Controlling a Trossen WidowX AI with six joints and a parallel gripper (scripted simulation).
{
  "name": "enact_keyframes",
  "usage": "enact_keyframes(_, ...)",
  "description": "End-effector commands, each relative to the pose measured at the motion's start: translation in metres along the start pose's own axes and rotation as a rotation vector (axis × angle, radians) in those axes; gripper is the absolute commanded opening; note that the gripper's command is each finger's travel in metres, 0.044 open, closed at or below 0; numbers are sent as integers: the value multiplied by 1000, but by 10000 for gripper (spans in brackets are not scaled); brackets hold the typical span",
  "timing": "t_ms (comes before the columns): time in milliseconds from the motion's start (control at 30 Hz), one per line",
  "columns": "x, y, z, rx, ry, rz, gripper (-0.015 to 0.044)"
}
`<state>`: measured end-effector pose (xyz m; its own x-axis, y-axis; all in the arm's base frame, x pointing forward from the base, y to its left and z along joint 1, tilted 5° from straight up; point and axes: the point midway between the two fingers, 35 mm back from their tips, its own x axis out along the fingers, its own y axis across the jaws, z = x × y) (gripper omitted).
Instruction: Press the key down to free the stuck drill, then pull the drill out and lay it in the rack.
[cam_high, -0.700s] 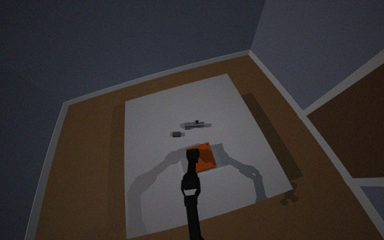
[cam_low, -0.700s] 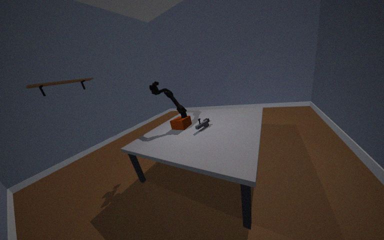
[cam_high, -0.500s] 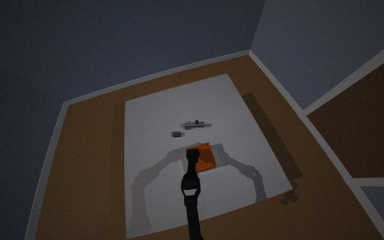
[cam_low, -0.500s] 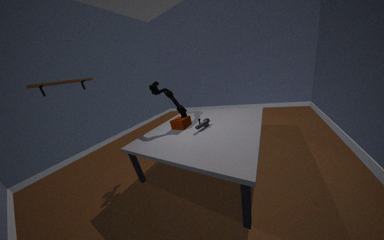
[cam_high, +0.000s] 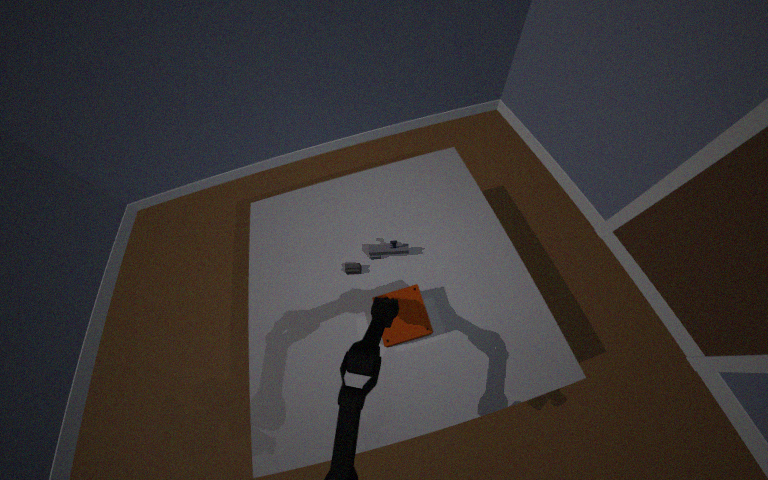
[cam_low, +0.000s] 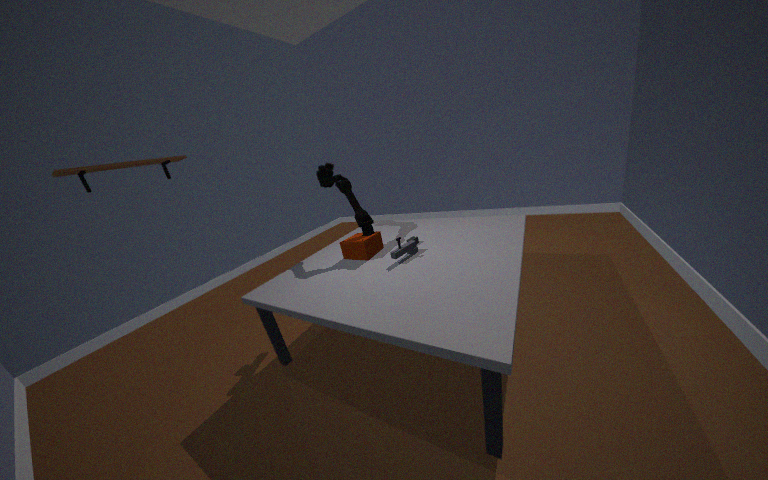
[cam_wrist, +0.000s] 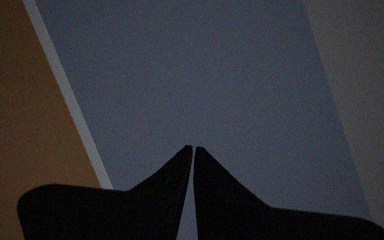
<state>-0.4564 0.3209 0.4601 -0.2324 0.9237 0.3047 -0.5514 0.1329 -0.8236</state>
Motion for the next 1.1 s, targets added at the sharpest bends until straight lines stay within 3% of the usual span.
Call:
enact_keyframes(0, 39, -2, -56, -41, 76, 2, 0)
enact_keyframes(267, 95, -17, -185, -109, 258, 18, 0)
enact_keyframes(533, 116, -42, -325, -140, 461, 55, 0)
enact_keyframes(800, 98, -77, -464, -122, 688, 90, 0)
enact_keyframes(1067, 42, -118, -594, -53, 945, 101, 0)
